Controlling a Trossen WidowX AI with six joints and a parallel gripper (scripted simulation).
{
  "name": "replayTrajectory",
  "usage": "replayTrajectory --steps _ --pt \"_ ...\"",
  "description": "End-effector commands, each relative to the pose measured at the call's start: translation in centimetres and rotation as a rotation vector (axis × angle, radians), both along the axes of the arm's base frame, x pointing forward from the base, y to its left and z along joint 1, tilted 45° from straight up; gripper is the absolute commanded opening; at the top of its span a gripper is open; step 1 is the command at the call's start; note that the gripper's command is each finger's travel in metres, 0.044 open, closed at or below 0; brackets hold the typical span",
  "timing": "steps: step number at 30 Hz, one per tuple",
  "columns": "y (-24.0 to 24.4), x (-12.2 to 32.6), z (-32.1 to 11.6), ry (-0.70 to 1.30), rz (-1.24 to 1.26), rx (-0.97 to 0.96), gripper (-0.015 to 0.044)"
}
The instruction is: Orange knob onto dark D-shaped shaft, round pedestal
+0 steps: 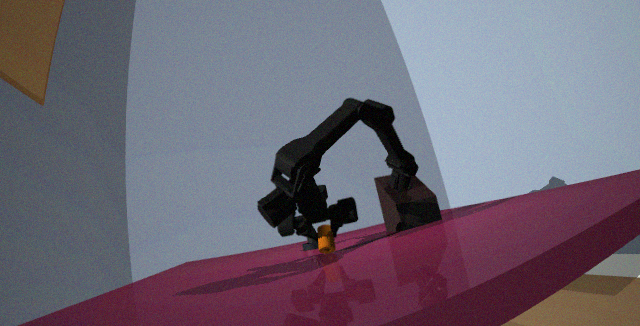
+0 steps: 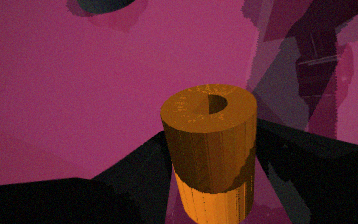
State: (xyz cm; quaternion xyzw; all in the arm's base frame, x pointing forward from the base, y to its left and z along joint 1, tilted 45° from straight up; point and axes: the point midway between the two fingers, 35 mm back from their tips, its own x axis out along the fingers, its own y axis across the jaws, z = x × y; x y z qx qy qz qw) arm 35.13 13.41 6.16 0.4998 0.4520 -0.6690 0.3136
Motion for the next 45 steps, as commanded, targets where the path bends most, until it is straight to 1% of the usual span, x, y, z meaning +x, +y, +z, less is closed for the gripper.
replayTrajectory --steps 1,19,22,23,45 --pt "0.26 0.21 0.11 0.028 0.015 -0.061 0.0179" --pt "0.82 0.63 0.84 0.012 0.018 -0.068 0.0179" --pt "0.68 0.48 0.62 0.021 0.022 -0.067 0.0258" --pt "0.68 0.48 0.62 0.021 0.022 -0.067 0.0260" --pt "0.68 0.48 0.62 0.021 0.022 -0.067 0.0260"
